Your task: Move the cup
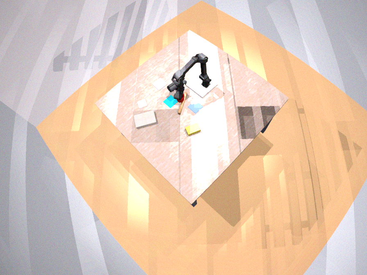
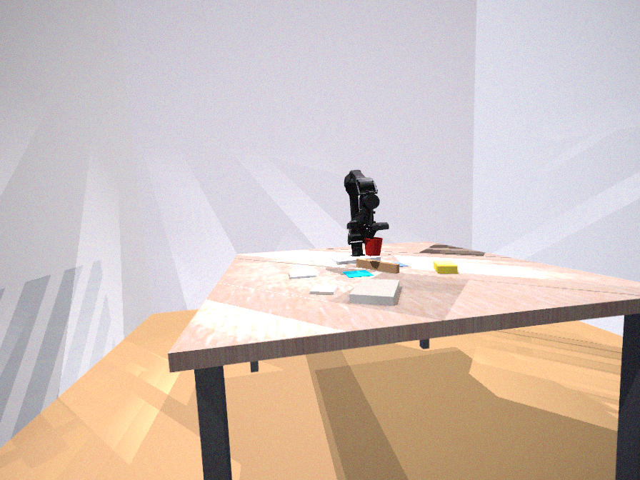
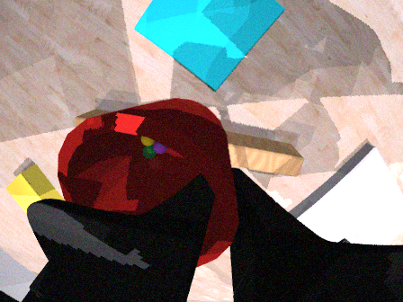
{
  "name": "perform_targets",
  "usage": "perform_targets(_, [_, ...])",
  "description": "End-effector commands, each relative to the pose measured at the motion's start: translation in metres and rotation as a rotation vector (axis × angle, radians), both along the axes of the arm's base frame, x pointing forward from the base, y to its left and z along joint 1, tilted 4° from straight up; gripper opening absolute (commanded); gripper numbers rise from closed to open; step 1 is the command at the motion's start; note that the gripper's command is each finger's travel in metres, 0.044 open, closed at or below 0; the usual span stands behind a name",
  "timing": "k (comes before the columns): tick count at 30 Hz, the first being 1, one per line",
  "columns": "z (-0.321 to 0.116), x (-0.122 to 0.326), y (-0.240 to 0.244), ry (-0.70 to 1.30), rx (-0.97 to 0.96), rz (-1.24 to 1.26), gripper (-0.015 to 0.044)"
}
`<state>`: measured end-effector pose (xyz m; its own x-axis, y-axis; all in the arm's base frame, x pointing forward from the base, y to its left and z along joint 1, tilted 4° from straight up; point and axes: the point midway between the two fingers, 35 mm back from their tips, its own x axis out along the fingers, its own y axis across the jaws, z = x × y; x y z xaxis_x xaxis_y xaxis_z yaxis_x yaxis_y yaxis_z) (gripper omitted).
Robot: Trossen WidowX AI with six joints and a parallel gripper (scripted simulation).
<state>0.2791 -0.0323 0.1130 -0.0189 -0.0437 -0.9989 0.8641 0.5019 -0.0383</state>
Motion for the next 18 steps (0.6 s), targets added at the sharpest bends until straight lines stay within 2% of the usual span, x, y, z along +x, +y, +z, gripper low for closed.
perform_targets(1, [0.001,0.005,-0.009,0.0,-0.004,0.004,0.0])
perform_targets(18, [0.004,0.026,-0.046,-0.001,-0.008,0.004,0.0])
